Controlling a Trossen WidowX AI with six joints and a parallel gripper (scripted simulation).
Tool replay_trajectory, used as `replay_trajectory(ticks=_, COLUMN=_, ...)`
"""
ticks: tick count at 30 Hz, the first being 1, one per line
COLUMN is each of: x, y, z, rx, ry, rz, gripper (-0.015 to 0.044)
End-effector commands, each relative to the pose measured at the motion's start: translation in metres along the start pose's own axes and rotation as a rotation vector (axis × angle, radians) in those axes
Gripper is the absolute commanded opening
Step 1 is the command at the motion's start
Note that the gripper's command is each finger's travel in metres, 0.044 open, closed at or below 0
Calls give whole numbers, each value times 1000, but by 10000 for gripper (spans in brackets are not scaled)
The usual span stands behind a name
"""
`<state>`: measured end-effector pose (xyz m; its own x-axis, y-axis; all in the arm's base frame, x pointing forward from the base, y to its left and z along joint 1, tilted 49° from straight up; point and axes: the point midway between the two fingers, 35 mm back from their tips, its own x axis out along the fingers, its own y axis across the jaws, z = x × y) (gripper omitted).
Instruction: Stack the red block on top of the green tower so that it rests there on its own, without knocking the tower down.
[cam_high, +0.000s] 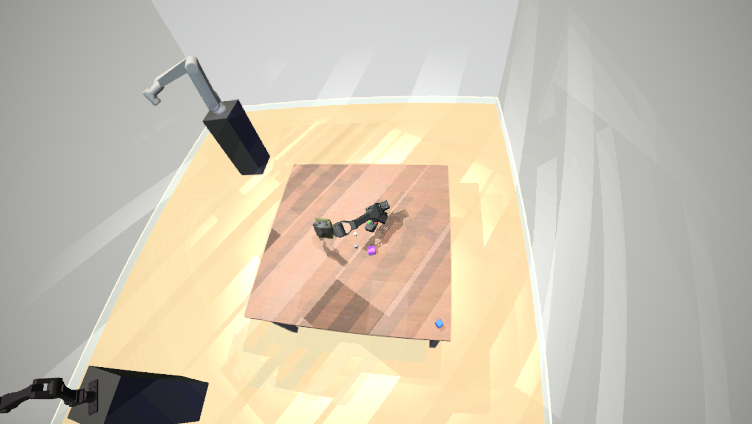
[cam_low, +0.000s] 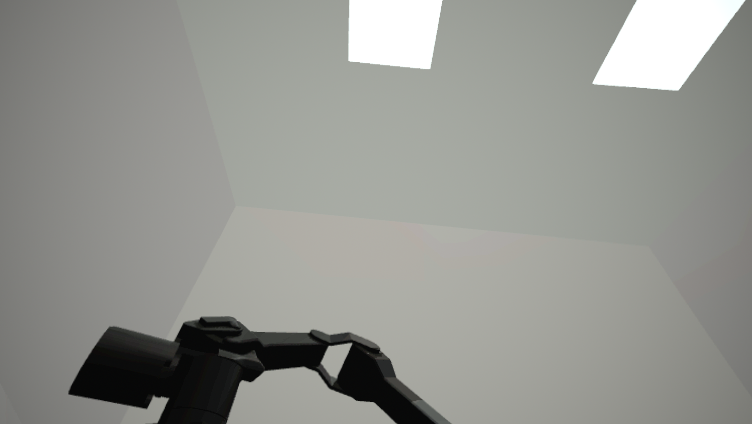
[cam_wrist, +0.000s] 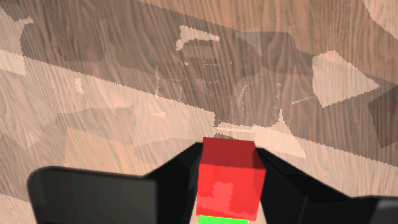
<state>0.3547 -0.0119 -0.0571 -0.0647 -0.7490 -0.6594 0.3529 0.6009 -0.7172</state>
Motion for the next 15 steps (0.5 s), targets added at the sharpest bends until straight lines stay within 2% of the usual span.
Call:
replay_trajectory(ticks=1, x=-22, y=-1, z=2, rx=13, ry=-4, rz=12, gripper=0)
replay_trajectory(ticks=11, x=-69, y=-1, z=2, rx=13, ry=-3, rz=14, gripper=0)
replay_trajectory(ticks=15, x=-73, y=-1, z=2, rx=13, ry=-3, rz=14, gripper=0)
